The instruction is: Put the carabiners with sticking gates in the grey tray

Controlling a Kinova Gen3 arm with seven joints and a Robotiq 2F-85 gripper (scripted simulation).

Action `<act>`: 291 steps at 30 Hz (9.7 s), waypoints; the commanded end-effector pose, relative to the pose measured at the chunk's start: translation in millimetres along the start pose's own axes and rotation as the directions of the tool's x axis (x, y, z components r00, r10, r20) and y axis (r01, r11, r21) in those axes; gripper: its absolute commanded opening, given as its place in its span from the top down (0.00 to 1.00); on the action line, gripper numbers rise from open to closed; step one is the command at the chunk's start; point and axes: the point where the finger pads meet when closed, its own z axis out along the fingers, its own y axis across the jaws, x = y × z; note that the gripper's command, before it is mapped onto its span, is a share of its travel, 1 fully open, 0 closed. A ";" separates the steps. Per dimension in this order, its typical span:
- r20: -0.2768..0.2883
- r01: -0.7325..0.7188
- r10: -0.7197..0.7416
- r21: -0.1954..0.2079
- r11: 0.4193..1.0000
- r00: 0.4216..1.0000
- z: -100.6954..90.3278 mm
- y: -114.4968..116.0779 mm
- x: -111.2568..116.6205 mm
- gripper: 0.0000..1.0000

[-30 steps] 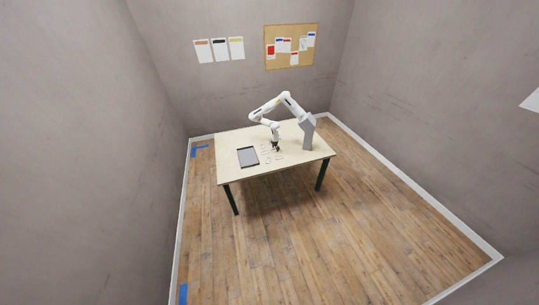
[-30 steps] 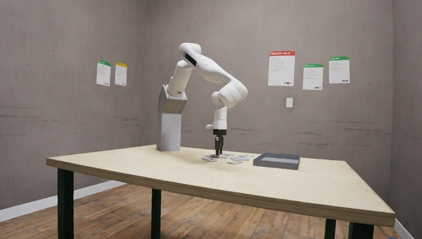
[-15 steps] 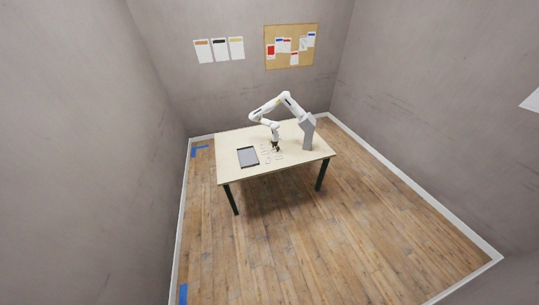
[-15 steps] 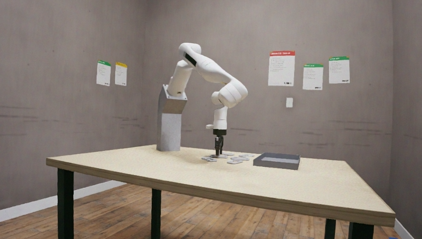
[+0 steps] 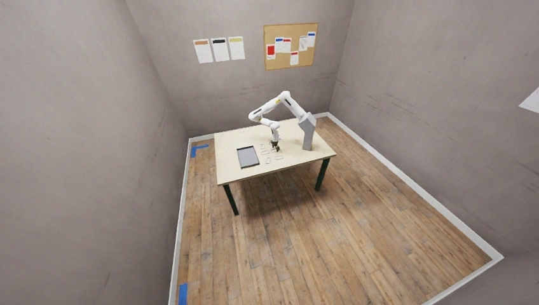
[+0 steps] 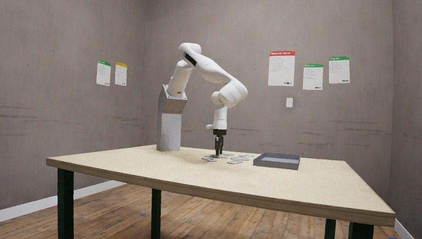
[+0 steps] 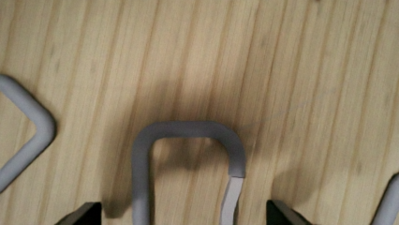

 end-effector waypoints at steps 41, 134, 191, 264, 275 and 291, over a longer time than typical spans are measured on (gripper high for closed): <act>-0.010 -0.162 0.162 0.006 0.987 0.987 -87.4 45.3 -6.6 0.00; -0.002 -0.399 0.399 0.001 0.917 0.917 1.2 126.2 -26.6 0.00; -0.002 -0.396 0.396 0.000 0.918 0.918 3.6 125.9 -26.3 0.25; -0.002 -0.393 0.393 0.000 0.920 0.920 2.0 125.5 -26.1 0.37; -0.002 -0.392 0.392 0.000 0.920 0.920 1.2 125.4 -26.0 0.41; -0.002 -0.392 0.392 0.000 0.920 0.920 1.2 125.4 -26.0 0.41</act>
